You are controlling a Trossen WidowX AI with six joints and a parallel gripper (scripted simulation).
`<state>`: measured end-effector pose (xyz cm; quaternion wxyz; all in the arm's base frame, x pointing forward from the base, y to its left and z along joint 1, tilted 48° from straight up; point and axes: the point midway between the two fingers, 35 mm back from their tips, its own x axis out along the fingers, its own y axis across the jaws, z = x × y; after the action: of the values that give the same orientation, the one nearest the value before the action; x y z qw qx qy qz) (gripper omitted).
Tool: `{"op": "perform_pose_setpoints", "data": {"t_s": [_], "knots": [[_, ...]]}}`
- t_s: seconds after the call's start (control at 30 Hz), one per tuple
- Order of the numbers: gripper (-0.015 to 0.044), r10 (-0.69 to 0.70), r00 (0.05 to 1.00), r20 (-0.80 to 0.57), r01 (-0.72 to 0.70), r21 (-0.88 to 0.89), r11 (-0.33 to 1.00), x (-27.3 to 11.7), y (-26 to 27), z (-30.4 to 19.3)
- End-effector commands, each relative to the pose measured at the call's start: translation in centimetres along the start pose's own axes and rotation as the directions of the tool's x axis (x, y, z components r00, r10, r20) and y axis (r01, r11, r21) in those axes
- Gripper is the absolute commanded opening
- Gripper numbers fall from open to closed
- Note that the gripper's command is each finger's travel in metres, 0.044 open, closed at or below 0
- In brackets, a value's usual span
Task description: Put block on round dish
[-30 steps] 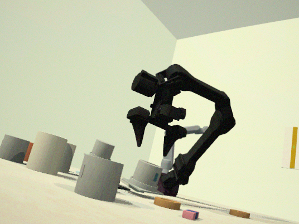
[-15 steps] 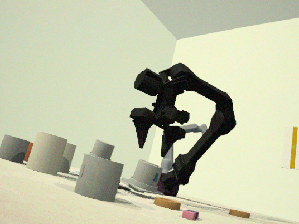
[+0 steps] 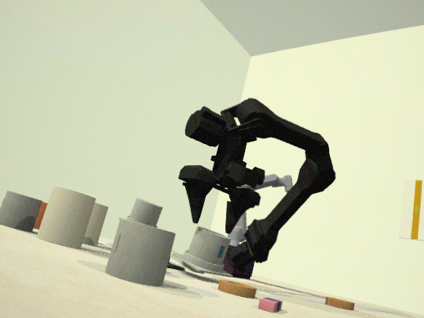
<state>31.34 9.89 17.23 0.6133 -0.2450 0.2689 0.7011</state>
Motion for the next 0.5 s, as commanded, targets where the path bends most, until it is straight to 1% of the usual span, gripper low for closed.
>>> {"op": "perform_pose_setpoints", "data": {"t_s": [0.0,0.47], "knots": [[0.044,0.002,1.0,0.003,-0.002,0.002,1.0,0.8,0.0,0.1],[0.044,0.002,1.0,0.004,-0.002,0.002,1.0,3.1,0.0,0.1]]}}
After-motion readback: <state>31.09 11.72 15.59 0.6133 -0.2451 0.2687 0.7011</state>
